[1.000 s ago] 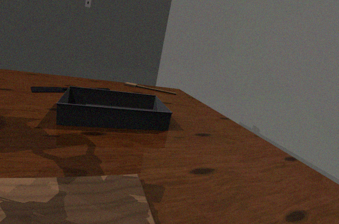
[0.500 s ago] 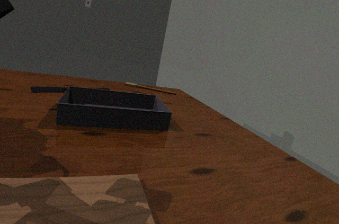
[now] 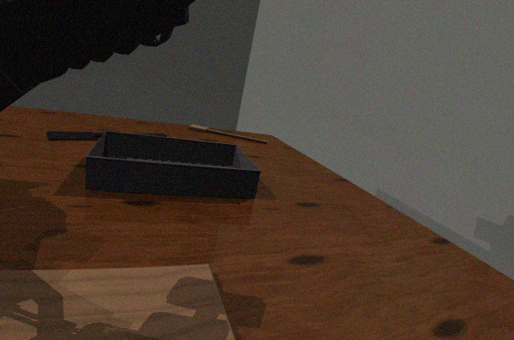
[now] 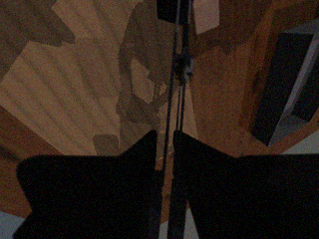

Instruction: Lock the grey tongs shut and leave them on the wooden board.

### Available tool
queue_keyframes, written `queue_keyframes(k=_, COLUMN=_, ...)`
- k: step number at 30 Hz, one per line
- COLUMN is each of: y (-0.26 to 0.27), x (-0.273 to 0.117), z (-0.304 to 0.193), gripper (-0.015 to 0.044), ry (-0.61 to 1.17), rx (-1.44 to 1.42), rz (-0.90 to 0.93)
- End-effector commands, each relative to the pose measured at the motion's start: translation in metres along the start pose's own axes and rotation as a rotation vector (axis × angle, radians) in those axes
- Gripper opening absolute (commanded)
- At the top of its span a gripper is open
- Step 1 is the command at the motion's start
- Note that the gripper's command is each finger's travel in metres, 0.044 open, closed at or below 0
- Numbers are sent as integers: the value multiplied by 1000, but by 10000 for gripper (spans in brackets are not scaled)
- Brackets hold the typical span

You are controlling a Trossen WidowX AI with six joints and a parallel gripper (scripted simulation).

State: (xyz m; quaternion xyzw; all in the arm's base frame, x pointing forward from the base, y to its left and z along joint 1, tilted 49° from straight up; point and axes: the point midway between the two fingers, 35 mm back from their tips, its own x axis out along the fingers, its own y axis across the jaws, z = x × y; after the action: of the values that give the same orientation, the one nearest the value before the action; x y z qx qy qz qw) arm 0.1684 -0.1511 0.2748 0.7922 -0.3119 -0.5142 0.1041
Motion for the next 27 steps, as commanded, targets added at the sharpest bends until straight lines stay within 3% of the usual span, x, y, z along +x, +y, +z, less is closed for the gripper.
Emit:
queue_keyframes(k=1, y=2, x=-6, z=-4, gripper=-150, ry=-52, rx=-32, rz=59)
queue_keyframes(k=15, y=8, x=-30, z=-28, gripper=-150, ry=-137, rx=-180, rz=307)
queue_keyframes(k=27, y=8, x=-31, z=-29, gripper=-150, ry=-138, rx=-188, rz=320)
